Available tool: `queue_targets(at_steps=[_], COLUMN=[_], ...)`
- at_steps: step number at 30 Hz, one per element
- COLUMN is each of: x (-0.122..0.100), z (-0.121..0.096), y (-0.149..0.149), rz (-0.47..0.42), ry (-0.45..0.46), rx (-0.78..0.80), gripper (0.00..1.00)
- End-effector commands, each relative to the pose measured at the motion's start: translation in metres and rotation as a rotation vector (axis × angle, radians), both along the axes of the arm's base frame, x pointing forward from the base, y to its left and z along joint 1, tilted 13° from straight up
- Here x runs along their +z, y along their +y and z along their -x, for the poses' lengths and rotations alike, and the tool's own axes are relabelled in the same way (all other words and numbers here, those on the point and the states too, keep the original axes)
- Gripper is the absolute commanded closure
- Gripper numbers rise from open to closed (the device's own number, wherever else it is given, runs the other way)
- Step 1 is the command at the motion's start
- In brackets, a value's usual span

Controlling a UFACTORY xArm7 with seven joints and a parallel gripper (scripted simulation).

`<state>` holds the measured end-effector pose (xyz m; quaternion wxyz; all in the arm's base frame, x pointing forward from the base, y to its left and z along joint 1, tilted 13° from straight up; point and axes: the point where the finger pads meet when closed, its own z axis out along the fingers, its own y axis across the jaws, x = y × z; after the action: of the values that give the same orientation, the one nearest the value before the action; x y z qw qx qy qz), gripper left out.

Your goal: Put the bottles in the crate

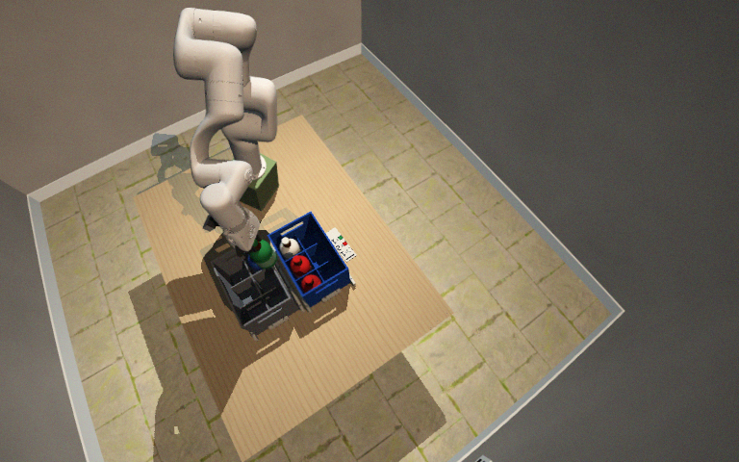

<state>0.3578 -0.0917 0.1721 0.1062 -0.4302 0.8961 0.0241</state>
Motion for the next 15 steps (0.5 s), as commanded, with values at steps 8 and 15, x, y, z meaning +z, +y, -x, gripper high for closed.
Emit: queue_targets(at_steps=[8, 15], x=[0.003, 0.004], z=[0.005, 0.010], y=[0.016, 0.029], rz=[0.002, 0.001], ry=[-0.004, -0.004], rx=[-0.001, -0.001], gripper=[1.00, 1.00])
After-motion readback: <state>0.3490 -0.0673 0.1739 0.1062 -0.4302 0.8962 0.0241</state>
